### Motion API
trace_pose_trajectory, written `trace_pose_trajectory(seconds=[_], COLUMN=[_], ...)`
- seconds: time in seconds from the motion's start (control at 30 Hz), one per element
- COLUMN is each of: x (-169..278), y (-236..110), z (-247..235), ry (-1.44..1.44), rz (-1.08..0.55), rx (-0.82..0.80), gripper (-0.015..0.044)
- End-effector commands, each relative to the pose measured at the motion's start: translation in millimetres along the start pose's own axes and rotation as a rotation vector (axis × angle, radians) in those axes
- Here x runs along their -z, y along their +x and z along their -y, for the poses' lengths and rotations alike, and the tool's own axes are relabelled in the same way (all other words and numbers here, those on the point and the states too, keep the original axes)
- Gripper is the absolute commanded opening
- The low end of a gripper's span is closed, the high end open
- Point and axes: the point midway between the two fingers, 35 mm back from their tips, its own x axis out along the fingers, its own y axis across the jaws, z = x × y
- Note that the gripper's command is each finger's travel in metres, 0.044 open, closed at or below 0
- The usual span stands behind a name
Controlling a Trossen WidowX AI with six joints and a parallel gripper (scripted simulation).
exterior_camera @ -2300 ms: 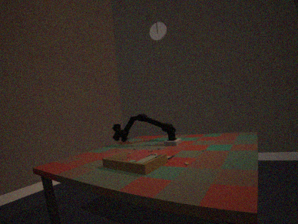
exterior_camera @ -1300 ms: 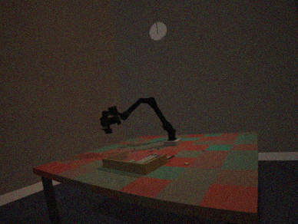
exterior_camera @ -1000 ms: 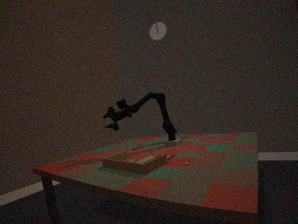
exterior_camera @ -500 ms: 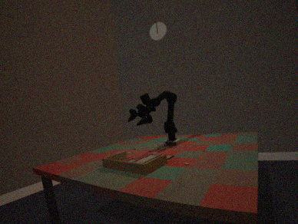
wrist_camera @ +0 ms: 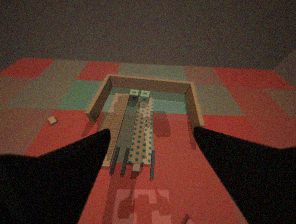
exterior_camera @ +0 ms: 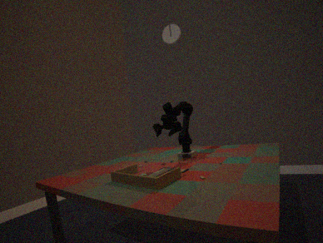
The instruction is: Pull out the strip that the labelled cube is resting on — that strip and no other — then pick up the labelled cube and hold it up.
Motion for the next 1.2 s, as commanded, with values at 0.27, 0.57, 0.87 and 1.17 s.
trace_pose_trajectory(seconds=[0.27,0.57,0.87,1.17], x=[2,1,25,49], y=[0,43,94,120], z=[-2,-8,-11,-12], ry=[0.006,0.016,0.076,0.114], rz=[-0.006,-0.272,-0.690,-0.950], rx=[-0.010,-0.007,0.017,0.048], gripper=[0.0400,0.0190,0.0000,0.0000])
